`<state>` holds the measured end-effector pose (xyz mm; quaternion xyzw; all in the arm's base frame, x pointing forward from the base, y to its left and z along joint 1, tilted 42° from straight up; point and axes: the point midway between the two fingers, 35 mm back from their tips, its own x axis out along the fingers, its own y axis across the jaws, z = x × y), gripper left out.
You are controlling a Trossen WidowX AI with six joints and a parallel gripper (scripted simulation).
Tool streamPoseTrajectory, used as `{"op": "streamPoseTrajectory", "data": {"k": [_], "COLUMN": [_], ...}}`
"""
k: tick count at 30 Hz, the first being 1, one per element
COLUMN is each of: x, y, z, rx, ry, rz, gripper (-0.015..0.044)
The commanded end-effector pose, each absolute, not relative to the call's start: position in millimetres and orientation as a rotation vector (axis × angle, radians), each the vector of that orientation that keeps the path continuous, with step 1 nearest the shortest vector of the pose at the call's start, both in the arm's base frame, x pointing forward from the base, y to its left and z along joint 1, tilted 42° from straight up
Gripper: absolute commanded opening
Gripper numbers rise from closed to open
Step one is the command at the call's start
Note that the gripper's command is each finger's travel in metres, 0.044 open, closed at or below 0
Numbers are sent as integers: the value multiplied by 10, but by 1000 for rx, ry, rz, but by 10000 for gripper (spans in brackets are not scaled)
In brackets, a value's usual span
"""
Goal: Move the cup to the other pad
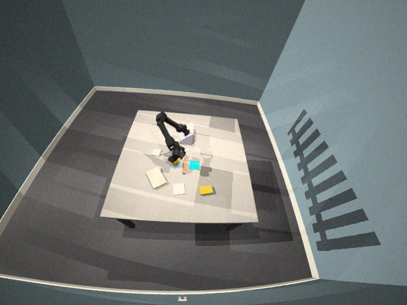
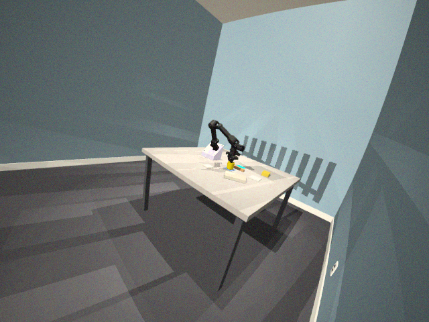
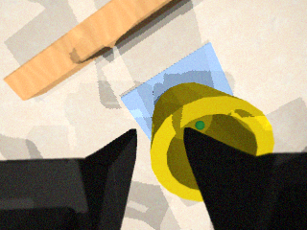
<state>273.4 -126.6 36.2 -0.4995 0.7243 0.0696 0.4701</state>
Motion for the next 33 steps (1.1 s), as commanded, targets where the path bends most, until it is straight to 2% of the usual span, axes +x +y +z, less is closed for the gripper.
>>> {"op": "streamPoseTrajectory", "data": {"k": [1, 10, 33], "x": [2705, 2694, 2708], "y": [-1324, -1361, -1347], "z": [300, 261, 274], "rx": [-1229, -1230, -1224], "ry": [1783, 1783, 1779], "rz": [172, 171, 170], "gripper": [167, 167, 13]}}
